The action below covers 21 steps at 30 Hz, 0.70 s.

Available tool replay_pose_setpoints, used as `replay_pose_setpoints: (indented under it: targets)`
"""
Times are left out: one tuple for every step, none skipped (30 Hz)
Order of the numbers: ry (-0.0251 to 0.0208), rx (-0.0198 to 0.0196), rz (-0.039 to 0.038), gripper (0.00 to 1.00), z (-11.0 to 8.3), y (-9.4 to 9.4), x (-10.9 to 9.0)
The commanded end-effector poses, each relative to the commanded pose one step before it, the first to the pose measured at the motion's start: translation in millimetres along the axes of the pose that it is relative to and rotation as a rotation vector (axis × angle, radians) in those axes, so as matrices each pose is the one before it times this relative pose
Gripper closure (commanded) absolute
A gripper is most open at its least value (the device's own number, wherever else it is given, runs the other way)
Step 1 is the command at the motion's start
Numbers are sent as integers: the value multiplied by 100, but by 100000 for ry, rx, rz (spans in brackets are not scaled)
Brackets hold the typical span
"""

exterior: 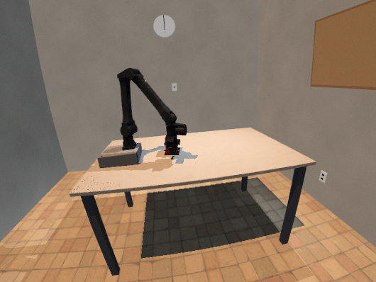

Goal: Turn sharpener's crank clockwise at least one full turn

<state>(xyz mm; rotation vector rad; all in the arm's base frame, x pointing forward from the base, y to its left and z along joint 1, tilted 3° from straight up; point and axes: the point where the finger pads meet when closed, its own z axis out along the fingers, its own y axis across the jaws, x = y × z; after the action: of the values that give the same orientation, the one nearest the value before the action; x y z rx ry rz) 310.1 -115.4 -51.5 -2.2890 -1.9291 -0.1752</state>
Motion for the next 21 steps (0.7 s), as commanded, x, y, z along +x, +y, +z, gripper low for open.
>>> replay_pose_setpoints:
  targets:
    - [-12,-2720,-592,85,-438,-74,-235]
    - [0,0,0,85,0,0,0]
    - [0,0,0,85,0,0,0]
    - [1142,3954,241,85,590,-955,331]
    - [-331,-1213,99,85,-197,67,-157]
    - [-549,-1829,-54,85,-275,205,-155]
    - [-150,-444,-81,85,24,-38,-36]
    - [28,286,49,85,34,-216,8]
    - [111,425,76,85,31,-252,26]
    - [50,208,37,85,27,-199,11]
    - [-20,-28,-6,85,23,-141,-6]
    - [-69,-204,-37,85,19,-98,-18]
    - [-59,-191,-34,85,14,-102,-15]
    - [-4,16,-16,85,10,-152,5]
    - [51,223,-93,85,12,-190,54]
    - [83,160,30,85,1,-190,20]
    - [77,-52,98,85,-9,-150,-15]
    - [-9,-75,32,85,-10,-136,-13]
    - [0,0,0,85,0,0,0]
    - [0,0,0,85,0,0,0]
    - [4,305,-1106,85,54,-94,345]
